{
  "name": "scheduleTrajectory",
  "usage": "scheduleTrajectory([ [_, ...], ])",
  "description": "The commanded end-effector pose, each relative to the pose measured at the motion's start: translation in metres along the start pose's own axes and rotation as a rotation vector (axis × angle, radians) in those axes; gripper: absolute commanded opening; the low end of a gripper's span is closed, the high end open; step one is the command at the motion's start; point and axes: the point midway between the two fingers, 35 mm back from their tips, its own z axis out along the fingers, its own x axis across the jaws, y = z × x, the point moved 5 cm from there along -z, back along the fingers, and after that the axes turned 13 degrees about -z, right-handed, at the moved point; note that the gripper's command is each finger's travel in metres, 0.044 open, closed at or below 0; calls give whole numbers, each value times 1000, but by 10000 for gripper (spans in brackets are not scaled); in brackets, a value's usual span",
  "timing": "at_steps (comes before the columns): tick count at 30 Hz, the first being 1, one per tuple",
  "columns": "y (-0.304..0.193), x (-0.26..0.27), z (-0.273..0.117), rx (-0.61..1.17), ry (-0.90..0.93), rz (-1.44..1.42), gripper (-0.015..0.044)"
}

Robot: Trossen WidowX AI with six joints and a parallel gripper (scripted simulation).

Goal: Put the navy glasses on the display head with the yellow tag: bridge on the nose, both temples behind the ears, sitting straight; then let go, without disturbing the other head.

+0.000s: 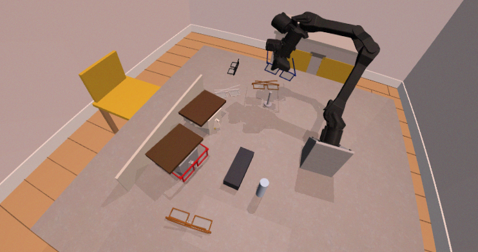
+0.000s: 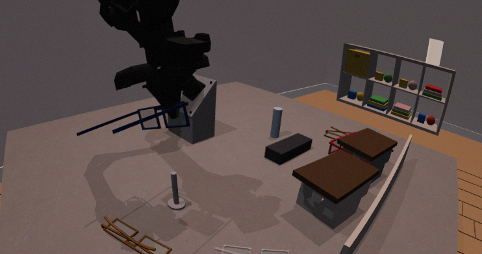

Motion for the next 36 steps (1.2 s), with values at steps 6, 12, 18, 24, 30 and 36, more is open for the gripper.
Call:
scheduleTrajectory([
  [6,-17,23,-15,-80,-30,-282,0],
  [12,-27,40,-21,-125,-61,-464,0],
  [18,-38,57,-25,-165,-100,-647,0],
  [24,-47,74,-27,-201,-149,-828,0],
  [30,-55,92,-27,-231,-207,-1009,0],
  [36,-62,110,-24,-253,-273,-1189,0],
])
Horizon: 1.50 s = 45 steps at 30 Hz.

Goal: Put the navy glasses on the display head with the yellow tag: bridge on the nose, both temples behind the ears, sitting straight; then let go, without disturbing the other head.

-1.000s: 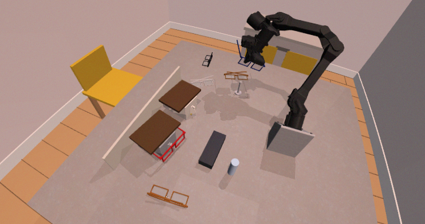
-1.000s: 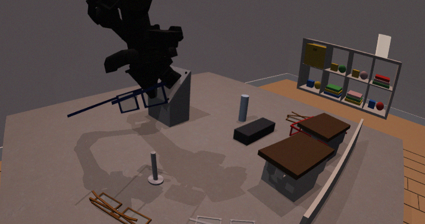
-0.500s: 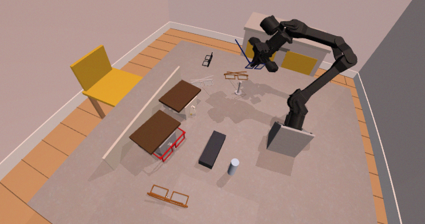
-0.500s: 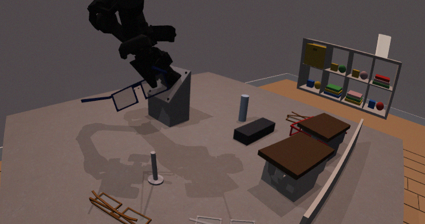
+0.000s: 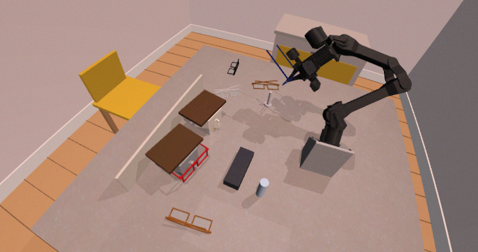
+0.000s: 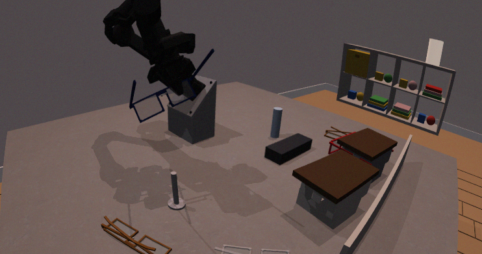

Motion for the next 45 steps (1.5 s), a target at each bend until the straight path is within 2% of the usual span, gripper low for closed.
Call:
scheduleTrajectory([
  [1,9,9,0,-9,-43,-132,0],
  [12,32,32,3,-4,-138,-450,0],
  [45,31,30,4,-14,-114,-408,0],
])
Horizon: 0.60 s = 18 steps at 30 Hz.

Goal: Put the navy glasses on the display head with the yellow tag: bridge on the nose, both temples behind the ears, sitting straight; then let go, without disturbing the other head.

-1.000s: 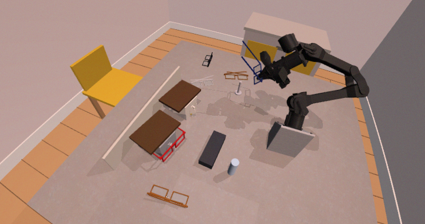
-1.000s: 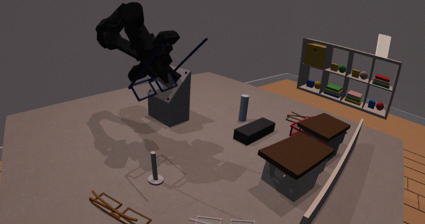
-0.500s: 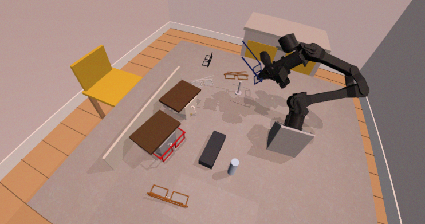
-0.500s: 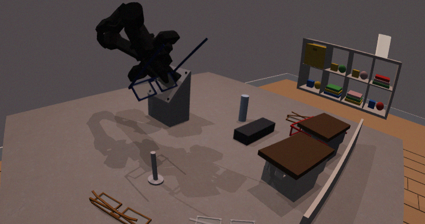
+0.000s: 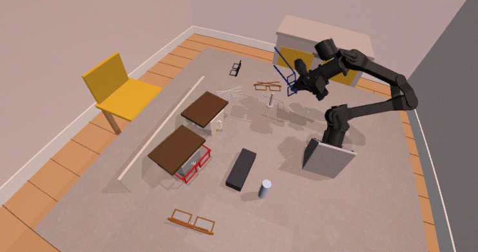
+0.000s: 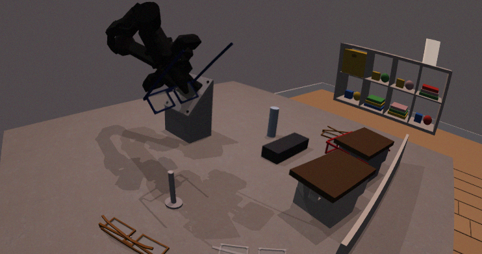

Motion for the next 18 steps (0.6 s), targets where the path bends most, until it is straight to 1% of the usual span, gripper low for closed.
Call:
scheduleTrajectory([
  [1,0,-2,2,-12,9,15,0],
  [18,0,-32,27,-131,121,124,0],
])
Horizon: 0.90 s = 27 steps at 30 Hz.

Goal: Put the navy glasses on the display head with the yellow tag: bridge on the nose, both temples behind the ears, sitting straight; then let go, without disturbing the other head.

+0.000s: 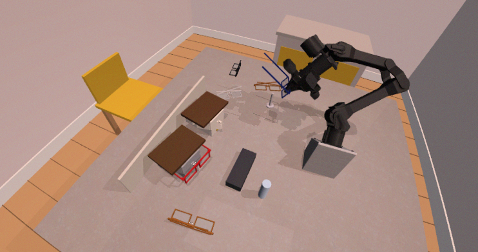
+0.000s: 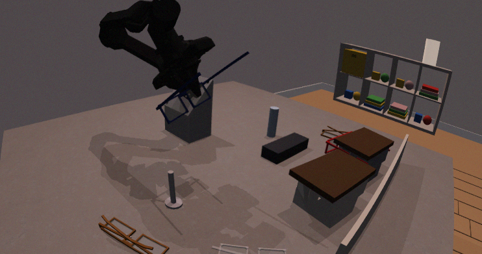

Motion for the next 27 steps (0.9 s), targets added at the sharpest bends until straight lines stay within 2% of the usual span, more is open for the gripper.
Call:
scheduleTrajectory([
  [1,1,-8,5,-22,31,31,0],
  [27,26,-59,51,-102,247,169,0],
])
